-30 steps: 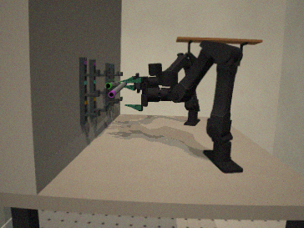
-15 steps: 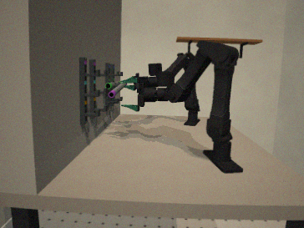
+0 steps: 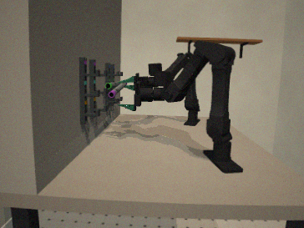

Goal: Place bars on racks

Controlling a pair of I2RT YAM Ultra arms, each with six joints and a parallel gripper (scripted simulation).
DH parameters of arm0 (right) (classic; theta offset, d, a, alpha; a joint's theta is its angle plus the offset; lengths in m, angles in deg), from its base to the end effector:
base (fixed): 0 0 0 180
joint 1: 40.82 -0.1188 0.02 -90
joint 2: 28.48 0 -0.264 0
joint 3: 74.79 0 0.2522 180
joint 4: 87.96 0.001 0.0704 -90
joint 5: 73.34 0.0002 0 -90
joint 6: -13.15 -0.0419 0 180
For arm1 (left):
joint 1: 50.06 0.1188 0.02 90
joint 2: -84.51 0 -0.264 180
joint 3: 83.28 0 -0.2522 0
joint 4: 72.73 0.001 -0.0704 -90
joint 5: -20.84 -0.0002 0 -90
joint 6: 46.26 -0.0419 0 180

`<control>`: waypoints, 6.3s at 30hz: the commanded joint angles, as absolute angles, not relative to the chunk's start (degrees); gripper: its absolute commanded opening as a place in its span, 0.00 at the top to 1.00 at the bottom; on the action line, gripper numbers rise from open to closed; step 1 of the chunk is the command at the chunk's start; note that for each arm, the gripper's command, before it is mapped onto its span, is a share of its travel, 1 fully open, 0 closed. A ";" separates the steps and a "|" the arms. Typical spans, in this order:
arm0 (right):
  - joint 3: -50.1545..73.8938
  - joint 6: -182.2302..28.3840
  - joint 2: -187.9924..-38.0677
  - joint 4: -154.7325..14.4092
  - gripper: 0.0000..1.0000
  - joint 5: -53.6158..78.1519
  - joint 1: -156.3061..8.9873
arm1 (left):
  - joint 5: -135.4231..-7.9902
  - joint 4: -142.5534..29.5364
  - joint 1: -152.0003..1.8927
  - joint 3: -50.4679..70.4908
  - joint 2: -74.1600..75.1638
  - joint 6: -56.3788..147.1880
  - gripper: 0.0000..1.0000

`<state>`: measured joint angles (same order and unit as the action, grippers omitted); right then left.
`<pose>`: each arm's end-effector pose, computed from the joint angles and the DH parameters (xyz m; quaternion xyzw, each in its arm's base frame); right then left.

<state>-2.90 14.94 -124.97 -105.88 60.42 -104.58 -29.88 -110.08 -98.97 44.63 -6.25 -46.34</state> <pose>0.1927 0.3277 0.2642 -0.6251 0.3889 -0.4195 0.5310 0.2332 -0.2255 0.2226 0.5486 0.4560 0.4565 0.5317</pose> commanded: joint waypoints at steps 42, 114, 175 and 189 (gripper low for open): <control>-3.27 13.28 -123.66 -111.67 1.00 60.30 -104.30 | -34.40 -109.65 -94.60 38.25 -10.86 -46.27 0.00; -7.08 13.23 -127.30 -119.17 0.20 60.97 -104.79 | -34.58 -108.84 -94.45 38.14 -9.37 -45.63 1.00; -7.08 13.25 -127.32 -119.22 0.00 60.98 -104.80 | -34.41 -101.80 -94.53 36.23 -4.65 -45.67 1.00; -10.90 13.18 -124.08 -119.70 0.00 63.78 -107.61 | -34.39 -101.66 -94.55 36.52 -4.33 -45.59 1.00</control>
<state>-10.26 13.91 -126.32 -118.27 62.44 -106.68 -34.44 -99.65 -94.90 39.21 -6.62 -46.89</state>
